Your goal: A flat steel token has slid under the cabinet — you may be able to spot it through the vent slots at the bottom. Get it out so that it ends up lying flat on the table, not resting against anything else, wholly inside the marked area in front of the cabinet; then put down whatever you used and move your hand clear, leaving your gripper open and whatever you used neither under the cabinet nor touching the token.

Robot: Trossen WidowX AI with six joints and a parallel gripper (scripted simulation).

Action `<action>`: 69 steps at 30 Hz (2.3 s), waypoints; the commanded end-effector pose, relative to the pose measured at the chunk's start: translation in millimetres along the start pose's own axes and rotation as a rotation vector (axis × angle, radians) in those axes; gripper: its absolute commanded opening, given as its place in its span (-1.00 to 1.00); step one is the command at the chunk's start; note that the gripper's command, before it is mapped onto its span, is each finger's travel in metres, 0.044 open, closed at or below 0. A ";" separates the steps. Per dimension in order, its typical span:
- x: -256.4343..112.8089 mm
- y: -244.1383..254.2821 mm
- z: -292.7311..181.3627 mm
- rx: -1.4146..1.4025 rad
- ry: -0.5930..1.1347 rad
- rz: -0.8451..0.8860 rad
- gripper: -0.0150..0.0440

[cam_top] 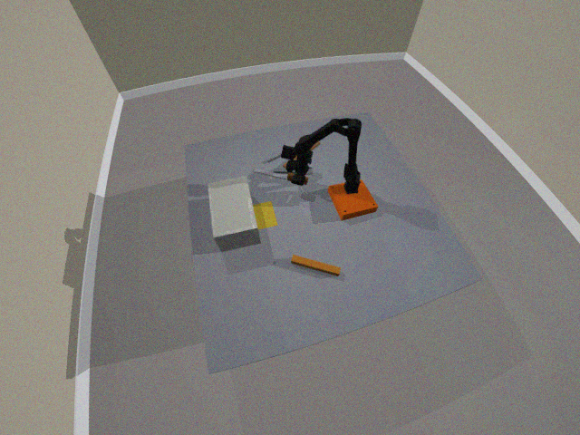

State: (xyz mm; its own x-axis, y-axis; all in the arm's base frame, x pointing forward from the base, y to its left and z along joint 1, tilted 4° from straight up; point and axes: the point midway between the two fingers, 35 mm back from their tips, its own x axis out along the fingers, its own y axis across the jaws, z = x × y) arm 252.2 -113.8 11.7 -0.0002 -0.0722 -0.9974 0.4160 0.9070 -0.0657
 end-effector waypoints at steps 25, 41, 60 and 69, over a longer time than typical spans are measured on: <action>-1.7 -19.0 10.9 -0.041 -0.005 -0.005 -0.49; -1.7 -18.9 11.0 -0.168 -0.005 -0.005 -0.49; -1.7 -18.7 11.0 -0.319 -0.005 -0.005 -0.49; -1.7 -18.5 11.0 -0.391 -0.004 -0.006 -0.49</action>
State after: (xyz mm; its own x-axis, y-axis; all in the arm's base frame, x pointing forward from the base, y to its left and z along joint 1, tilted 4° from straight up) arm 253.1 -134.8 13.8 -0.0001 -0.0774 -0.9970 0.0730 0.9943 -0.0772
